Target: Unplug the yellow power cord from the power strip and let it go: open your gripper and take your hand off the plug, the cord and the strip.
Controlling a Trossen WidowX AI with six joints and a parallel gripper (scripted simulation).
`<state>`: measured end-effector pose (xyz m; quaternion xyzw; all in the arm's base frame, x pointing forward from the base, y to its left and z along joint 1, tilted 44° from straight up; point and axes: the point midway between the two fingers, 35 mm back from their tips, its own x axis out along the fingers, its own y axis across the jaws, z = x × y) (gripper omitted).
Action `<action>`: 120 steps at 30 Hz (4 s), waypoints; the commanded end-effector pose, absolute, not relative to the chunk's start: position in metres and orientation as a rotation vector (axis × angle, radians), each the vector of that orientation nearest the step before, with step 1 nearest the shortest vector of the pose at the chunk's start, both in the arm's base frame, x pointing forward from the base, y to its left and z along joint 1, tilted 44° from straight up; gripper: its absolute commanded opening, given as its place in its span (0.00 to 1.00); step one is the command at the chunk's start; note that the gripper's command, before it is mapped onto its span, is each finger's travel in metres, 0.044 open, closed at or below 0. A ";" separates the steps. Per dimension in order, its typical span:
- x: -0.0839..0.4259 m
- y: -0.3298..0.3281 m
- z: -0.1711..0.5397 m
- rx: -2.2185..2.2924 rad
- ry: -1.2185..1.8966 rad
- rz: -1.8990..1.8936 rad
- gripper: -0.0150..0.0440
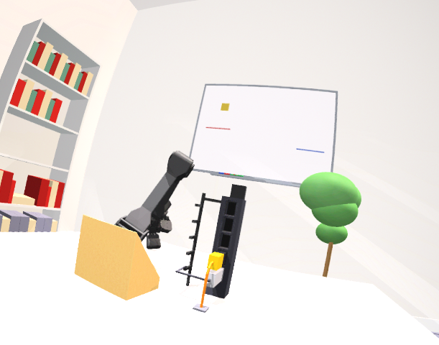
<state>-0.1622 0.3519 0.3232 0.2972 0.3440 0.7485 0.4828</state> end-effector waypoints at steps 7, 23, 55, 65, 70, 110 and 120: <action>-0.059 0.379 0.355 0.780 0.626 1.597 0.53; 0.085 0.380 0.353 0.768 0.507 1.236 0.53; 0.337 0.232 0.331 0.734 0.388 0.522 0.53; 0.385 0.151 0.326 0.744 0.365 0.315 0.53; 0.402 0.107 0.324 0.753 0.355 0.212 0.53; 0.319 -0.112 0.099 1.357 1.267 -0.550 0.53; 0.262 -0.087 0.076 1.794 1.657 -0.714 0.53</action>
